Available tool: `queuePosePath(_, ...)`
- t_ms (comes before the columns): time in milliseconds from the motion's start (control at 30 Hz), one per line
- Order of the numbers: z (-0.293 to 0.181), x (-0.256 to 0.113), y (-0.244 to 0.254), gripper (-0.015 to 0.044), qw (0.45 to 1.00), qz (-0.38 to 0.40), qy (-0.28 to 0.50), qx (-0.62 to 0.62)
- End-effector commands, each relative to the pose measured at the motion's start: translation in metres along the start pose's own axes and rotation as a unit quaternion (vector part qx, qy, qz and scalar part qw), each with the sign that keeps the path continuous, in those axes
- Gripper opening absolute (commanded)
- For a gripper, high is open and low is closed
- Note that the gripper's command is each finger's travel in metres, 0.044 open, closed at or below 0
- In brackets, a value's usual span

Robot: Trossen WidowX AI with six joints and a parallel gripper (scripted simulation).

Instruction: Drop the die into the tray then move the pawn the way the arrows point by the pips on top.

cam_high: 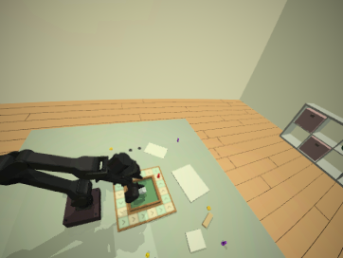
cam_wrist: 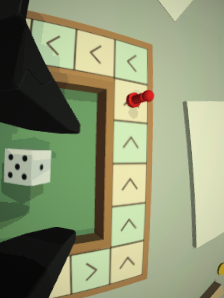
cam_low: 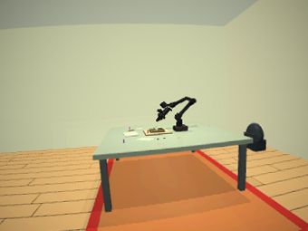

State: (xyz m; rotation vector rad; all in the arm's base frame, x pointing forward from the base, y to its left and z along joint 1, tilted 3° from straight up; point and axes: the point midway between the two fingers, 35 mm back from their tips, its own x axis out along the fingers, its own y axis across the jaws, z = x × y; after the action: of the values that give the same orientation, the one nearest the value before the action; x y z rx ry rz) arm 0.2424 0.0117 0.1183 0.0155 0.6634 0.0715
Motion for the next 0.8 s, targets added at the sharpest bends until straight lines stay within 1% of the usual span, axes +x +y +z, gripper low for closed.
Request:
queuePosePath(0,0.019,-0.015,0.0,0.0315,1.0,0.001,-0.005,-0.002)
queuePosePath(67,0.029,-0.024,0.0,0.0368,1.0,0.002,-0.006,-0.003)
queuePosePath(167,0.03,-0.025,0.0,0.044,1.0,0.002,-0.006,-0.003)
queuePosePath(267,0.029,-0.023,0.0,0.044,1.0,0.002,0.011,-0.002)
queuePosePath(500,0.022,-0.003,0.0,0.044,0.983,0.002,0.185,0.0)
queuePosePath(767,0.011,0.019,0.001,0.044,0.931,0.001,0.364,-0.003)
